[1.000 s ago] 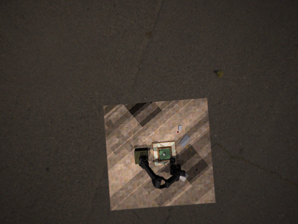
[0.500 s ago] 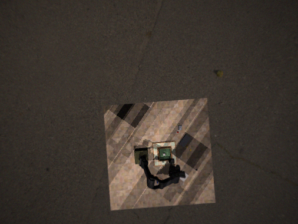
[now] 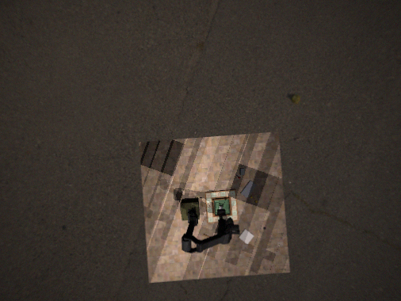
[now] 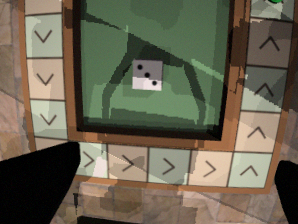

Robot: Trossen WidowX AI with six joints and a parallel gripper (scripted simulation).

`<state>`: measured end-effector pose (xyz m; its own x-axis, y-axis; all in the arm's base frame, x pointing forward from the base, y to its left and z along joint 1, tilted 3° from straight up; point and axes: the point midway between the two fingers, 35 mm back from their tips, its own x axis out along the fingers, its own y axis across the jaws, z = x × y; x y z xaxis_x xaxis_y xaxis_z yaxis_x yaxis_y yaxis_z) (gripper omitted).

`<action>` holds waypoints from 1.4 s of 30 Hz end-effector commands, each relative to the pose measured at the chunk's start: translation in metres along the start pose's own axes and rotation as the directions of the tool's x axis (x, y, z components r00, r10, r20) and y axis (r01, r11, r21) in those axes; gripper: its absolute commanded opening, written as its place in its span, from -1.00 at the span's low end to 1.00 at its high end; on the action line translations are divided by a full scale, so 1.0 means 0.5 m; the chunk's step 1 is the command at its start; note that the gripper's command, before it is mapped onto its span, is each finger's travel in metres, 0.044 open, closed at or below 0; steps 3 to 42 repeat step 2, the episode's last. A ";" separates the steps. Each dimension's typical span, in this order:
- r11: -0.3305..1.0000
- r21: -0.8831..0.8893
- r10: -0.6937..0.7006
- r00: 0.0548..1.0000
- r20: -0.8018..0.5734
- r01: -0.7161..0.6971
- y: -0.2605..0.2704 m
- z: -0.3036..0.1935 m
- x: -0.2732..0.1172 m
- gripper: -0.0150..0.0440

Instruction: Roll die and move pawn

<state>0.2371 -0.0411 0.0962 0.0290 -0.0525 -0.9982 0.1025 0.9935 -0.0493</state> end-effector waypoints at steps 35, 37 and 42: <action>1.000 -0.004 -0.004 1.000 0.002 0.004 -0.002 0.001 -0.002 1.00; 1.000 -0.004 -0.004 1.000 0.002 0.004 -0.002 0.001 -0.002 1.00; 1.000 -0.004 -0.004 1.000 0.002 0.004 -0.002 0.001 -0.002 1.00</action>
